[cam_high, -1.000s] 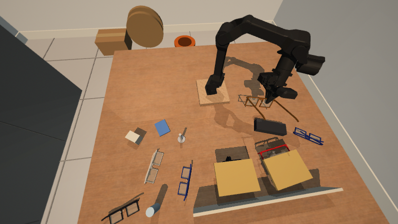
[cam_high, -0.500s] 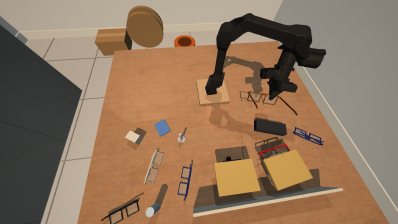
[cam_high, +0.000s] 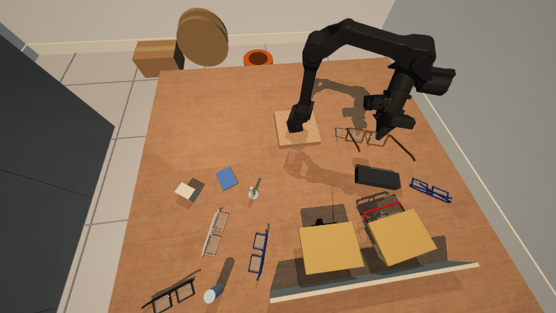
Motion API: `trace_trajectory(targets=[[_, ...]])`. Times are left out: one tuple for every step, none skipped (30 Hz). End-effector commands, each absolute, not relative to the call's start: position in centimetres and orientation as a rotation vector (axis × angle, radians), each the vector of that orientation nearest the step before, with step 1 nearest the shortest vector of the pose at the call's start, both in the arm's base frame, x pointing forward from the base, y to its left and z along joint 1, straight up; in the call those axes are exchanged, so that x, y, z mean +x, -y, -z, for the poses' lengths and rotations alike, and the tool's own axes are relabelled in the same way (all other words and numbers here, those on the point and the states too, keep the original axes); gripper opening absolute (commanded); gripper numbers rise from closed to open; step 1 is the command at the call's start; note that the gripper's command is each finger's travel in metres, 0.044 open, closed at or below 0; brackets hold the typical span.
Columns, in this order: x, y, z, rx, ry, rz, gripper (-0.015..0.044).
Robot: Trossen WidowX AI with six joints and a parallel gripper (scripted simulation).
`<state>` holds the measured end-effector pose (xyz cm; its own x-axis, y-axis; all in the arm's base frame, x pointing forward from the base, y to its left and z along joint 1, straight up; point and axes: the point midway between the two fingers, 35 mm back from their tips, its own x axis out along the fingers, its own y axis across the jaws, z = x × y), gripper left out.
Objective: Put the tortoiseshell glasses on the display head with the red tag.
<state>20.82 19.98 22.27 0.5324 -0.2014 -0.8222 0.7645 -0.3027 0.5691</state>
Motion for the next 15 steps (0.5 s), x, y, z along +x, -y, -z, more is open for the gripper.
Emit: trace_trajectory(targets=[[20.9, -19.9, -22.2, 1.597, -0.495, 1.033, 0.0000], [20.9, -19.8, -22.2, 1.593, -0.497, 1.037, 0.0000], [21.0, -19.7, -22.1, 1.586, -0.500, 1.043, 0.0000], [21.2, -19.4, -21.9, 1.578, -0.505, 1.050, 0.0000], [21.3, -19.2, -21.8, 1.567, -0.511, 1.060, 0.0000], [21.5, -18.9, -21.6, 1.555, -0.518, 1.070, 0.0000], [21.7, -18.5, -21.5, 1.543, -0.526, 1.081, 0.0000], [21.9, -18.2, -21.3, 1.530, -0.534, 1.092, 0.0000], [22.0, -17.9, -21.1, 1.518, -0.543, 1.102, 0.0000], [22.2, -17.6, -20.9, 1.507, -0.552, 1.113, 0.0000], [22.4, -17.2, -20.8, 1.495, -0.561, 1.123, 0.0000], [22.5, -16.9, -20.6, 1.484, -0.571, 1.133, 0.0000], [22.7, -16.6, -20.4, 1.473, -0.580, 1.143, 0.0000], [22.8, -16.2, -20.2, 1.462, -0.591, 1.152, 0.0000], [23.0, -15.9, -20.1, 1.452, -0.601, 1.161, 0.0000]])
